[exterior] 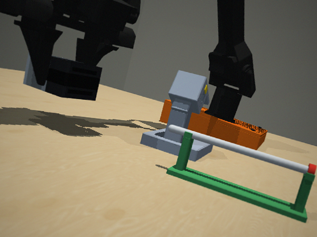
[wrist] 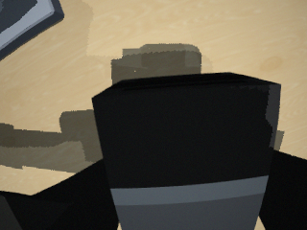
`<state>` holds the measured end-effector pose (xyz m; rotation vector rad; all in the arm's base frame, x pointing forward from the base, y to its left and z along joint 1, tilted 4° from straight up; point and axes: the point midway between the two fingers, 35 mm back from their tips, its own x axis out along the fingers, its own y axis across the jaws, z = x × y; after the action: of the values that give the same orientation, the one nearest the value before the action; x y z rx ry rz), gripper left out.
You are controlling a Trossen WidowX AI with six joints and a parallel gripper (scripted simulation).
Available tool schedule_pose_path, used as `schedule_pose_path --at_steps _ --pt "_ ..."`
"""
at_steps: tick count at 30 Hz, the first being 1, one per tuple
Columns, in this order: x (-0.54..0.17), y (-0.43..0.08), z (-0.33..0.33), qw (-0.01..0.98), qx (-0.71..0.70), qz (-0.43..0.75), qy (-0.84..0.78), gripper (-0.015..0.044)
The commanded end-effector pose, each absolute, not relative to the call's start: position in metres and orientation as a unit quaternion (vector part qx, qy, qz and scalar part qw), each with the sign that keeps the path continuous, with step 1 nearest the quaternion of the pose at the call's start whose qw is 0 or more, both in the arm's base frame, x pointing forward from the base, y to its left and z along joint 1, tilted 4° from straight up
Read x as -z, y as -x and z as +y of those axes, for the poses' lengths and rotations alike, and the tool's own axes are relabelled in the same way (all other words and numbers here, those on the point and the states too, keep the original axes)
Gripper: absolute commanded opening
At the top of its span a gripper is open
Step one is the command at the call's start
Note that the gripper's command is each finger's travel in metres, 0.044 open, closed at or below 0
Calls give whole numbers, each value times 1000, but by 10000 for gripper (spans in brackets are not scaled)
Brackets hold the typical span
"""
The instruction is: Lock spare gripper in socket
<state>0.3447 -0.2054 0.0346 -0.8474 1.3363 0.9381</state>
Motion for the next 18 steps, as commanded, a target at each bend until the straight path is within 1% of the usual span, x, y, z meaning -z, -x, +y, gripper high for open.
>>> schedule_pose_path --at_steps 1,18 --pt "-37 -344 -206 589 -429 557 398 0" --pt "-38 -340 -205 493 -536 456 512 0"
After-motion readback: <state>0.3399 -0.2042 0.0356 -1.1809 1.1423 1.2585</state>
